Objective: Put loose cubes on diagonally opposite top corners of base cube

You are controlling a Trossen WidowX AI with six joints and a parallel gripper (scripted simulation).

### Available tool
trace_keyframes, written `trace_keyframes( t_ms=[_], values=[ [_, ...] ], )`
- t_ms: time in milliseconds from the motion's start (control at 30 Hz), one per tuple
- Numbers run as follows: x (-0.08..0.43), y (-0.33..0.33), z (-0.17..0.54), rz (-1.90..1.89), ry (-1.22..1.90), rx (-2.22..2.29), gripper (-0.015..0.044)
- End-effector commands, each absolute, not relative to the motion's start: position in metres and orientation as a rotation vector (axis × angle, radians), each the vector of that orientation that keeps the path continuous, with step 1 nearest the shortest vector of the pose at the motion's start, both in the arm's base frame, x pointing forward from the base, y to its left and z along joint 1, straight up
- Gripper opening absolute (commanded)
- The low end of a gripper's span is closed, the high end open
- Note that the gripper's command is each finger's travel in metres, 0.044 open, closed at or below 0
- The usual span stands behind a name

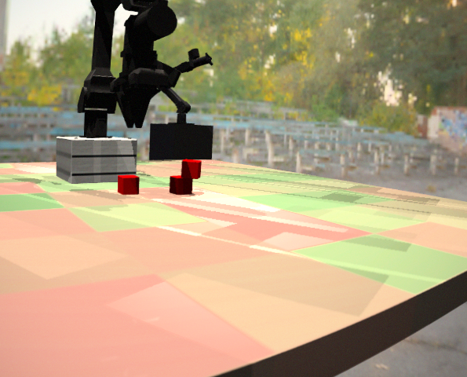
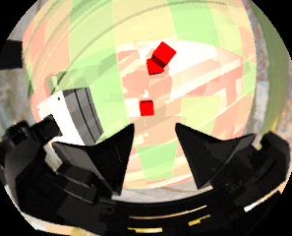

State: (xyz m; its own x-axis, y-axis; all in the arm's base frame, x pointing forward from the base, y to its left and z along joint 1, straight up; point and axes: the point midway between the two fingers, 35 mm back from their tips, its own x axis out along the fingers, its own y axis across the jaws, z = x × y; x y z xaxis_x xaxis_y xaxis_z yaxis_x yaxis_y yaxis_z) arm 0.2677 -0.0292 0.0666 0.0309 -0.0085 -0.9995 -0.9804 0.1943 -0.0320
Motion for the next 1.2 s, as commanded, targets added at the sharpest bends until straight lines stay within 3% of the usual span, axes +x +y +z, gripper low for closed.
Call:
trace_keyframes(
  t_ms=[0,367,1167],
  values=[
    [0.259,-0.034,0.067,1.096,1.254,-1.122,0.0265],
    [0.261,-0.035,0.006,1.097,1.255,-1.122,0.0265],
    [0.261,-0.035,-0.029,1.097,1.255,-1.122,0.0265]
  ],
)
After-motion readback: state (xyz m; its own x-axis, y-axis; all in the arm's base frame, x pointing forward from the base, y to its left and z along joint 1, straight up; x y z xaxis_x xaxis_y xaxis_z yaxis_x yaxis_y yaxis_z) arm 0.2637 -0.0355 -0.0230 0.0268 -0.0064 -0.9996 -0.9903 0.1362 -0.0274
